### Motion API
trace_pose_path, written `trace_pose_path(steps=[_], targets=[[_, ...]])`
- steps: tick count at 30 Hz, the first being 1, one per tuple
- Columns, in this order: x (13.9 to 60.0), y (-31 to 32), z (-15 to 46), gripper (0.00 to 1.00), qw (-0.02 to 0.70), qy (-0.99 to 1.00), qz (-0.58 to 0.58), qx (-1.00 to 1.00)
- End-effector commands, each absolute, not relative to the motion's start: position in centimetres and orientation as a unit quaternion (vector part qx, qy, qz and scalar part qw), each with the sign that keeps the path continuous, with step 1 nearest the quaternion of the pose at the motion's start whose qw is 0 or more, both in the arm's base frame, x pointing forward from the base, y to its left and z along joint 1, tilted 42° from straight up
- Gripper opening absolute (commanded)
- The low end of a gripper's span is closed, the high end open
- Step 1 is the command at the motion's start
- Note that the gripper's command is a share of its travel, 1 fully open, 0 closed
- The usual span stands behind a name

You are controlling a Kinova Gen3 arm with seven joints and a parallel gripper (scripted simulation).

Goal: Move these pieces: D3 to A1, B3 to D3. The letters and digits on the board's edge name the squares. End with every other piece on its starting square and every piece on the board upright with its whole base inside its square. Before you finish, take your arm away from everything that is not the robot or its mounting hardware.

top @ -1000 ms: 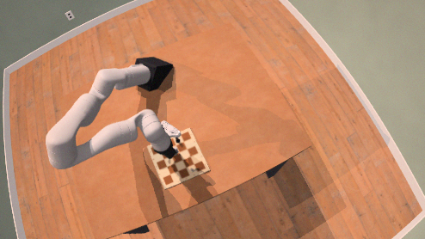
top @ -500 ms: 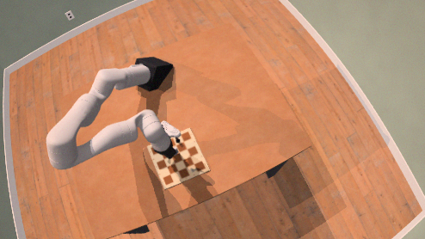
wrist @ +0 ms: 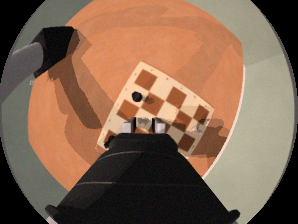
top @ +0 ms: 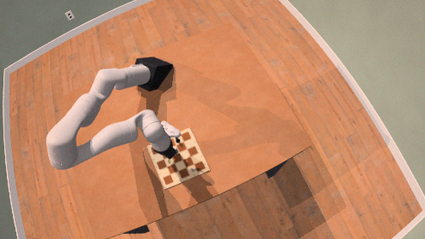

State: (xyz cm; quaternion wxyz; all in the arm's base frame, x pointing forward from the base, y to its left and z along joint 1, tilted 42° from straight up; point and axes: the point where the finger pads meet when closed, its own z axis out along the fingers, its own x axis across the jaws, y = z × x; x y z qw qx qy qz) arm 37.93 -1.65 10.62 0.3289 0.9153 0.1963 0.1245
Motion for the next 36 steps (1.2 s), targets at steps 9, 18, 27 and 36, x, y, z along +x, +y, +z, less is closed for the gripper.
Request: trace_pose_path(steps=[9,18,27,36], targets=[[38.03,-1.79,10.55,0.0,0.329,0.196,0.126,0.915],[38.03,-1.79,10.55,0.0,0.329,0.196,0.126,0.915],[38.03,-1.79,10.55,0.0,0.329,0.196,0.126,0.915],[38.03,-1.79,10.55,0.0,0.329,0.196,0.126,0.915]])
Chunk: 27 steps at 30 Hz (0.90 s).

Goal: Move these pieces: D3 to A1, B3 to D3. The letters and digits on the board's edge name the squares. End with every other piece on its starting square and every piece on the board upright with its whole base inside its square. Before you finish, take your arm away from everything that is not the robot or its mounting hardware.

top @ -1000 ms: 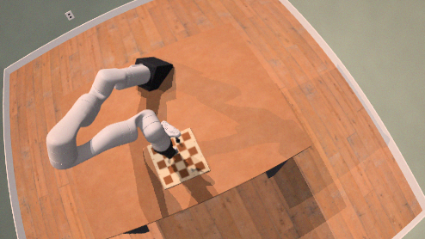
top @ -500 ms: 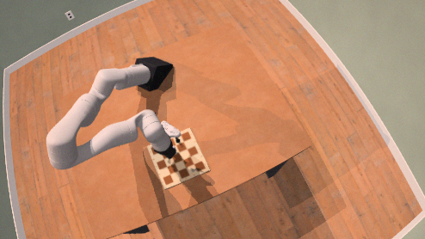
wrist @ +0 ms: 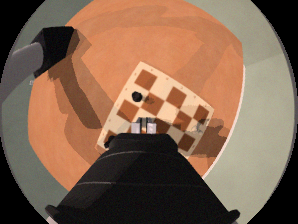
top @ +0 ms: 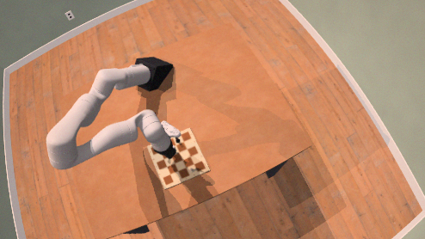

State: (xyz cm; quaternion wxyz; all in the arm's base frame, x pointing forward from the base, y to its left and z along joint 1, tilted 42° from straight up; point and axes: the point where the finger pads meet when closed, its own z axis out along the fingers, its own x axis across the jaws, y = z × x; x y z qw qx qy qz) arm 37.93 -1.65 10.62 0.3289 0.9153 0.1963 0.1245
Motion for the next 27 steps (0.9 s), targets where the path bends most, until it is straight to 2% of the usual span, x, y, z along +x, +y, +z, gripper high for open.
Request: trace_pose_path(steps=[1,14,27], targets=[[38.0,-1.8,10.6,0.0,0.329,0.196,0.126,0.915],[37.9,-1.2,11.2,0.0,0.328,0.195,0.128,0.916],[35.7,2.2,16.0,0.0,0.329,0.194,0.128,0.915]])
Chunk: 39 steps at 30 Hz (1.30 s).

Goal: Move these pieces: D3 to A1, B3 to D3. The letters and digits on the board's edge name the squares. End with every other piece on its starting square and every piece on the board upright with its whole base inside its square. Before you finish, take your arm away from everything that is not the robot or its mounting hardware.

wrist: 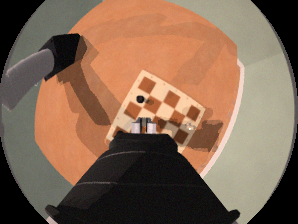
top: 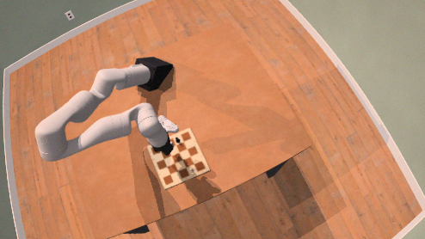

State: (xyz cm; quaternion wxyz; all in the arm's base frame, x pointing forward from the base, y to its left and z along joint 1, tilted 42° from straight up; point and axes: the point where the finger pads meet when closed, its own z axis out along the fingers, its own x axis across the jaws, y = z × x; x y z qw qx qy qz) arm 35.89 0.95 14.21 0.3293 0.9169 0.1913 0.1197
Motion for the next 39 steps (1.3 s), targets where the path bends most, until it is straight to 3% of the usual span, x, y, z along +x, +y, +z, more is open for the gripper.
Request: trace_pose_path(steps=[1,39], targets=[[35.7,2.2,16.0,0.0,0.329,0.194,0.128,0.915],[35.4,4.2,18.3,0.0,0.315,0.121,0.154,0.929]])
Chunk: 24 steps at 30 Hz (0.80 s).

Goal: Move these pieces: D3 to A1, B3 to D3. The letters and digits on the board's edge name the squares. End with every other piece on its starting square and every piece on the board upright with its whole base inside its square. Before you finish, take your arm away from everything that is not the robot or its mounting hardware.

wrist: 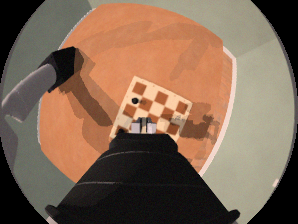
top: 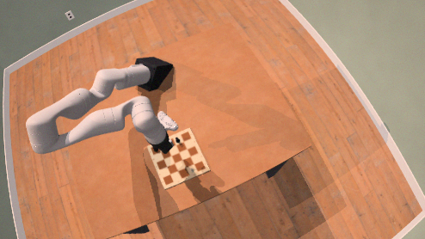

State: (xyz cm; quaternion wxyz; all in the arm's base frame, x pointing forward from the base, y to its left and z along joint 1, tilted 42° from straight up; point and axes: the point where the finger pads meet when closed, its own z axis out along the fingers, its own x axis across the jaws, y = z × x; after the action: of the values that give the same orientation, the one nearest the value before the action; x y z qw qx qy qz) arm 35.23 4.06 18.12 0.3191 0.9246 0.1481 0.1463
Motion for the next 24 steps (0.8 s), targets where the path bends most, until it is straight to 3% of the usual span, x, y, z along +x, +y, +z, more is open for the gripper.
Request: trace_pose_path(steps=[1,24], targets=[[35.6,4.3,18.4,0.0,0.313,0.109,0.158,0.93],[39.6,4.6,20.2,0.0,0.229,-0.252,0.265,0.902]])
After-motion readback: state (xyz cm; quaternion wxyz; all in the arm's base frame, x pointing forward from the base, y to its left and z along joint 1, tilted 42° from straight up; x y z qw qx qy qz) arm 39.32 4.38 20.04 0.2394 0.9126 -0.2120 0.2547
